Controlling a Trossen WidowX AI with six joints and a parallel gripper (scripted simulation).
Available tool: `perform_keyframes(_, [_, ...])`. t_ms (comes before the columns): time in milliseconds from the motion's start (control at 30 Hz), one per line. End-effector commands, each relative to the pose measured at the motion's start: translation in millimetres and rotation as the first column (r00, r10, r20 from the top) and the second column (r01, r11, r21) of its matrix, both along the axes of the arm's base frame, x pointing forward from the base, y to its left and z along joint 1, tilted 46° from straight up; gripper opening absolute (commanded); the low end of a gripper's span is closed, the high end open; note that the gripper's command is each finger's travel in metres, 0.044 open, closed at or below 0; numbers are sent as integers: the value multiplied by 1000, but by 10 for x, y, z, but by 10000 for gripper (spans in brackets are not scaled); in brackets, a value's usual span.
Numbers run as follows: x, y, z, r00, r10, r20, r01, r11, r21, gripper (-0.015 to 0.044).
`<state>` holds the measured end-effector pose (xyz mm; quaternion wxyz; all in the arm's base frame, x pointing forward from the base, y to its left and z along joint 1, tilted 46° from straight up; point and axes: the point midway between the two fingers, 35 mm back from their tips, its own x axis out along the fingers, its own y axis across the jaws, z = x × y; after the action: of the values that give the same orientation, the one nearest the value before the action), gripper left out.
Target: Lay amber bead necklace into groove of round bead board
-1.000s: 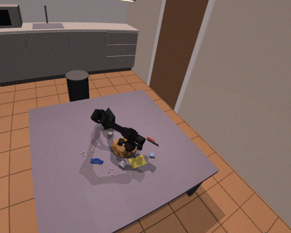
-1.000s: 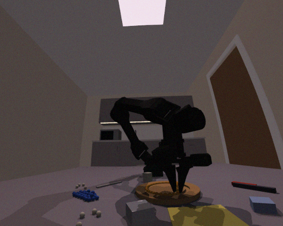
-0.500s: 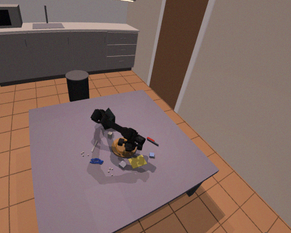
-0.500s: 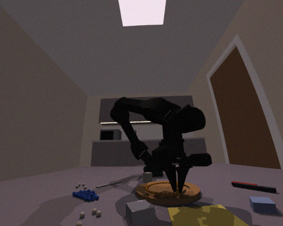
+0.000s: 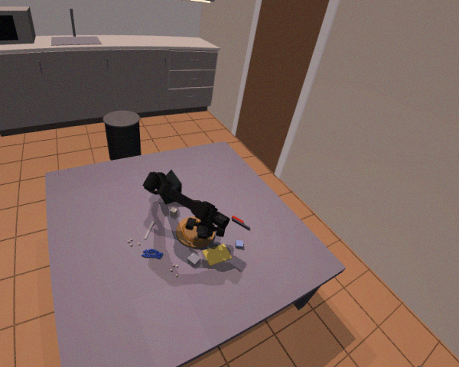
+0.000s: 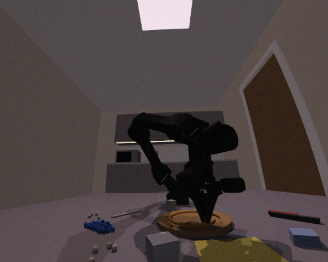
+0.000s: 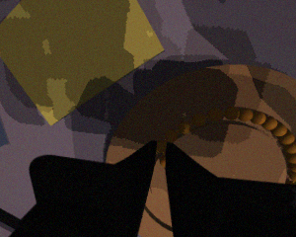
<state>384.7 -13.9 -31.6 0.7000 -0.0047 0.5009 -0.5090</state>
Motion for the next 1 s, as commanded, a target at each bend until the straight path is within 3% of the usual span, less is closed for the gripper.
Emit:
perform_keyframes(0, [1, 0, 2, 1000, -1, 0, 1, 1000, 0, 0])
perform_keyframes(967, [15, 46, 38, 1000, 5, -7, -5, 1000, -4, 0])
